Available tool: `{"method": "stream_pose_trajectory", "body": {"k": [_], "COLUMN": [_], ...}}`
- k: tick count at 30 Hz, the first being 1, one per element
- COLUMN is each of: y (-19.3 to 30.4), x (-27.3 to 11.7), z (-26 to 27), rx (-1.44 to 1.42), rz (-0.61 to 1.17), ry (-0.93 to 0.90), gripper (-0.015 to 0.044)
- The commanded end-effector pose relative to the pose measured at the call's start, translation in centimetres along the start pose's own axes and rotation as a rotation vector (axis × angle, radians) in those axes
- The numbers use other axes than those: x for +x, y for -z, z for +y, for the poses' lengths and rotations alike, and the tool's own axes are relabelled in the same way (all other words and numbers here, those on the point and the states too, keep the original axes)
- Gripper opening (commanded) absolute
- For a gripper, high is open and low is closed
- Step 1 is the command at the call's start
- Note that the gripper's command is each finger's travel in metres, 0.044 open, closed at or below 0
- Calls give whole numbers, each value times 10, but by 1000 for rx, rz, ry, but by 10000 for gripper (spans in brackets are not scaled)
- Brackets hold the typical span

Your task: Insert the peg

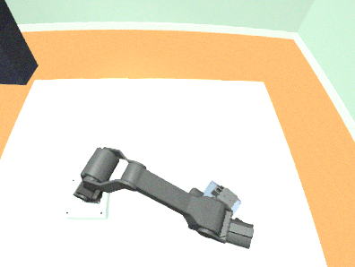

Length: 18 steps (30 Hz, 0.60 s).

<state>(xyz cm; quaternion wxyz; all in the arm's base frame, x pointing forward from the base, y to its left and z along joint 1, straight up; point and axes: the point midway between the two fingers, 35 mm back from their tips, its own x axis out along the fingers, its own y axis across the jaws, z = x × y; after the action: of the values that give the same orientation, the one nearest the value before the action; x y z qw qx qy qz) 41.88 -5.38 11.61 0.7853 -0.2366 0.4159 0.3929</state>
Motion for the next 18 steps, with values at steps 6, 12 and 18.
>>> {"method": "stream_pose_trajectory", "body": {"k": [6,12,18], "y": [1,2,2], "x": [1,3,5], "z": [1,3,3], "rx": [0,0,0], "rz": [0,0,0], "ry": [0,0,0], "gripper": [0,0,0]}}
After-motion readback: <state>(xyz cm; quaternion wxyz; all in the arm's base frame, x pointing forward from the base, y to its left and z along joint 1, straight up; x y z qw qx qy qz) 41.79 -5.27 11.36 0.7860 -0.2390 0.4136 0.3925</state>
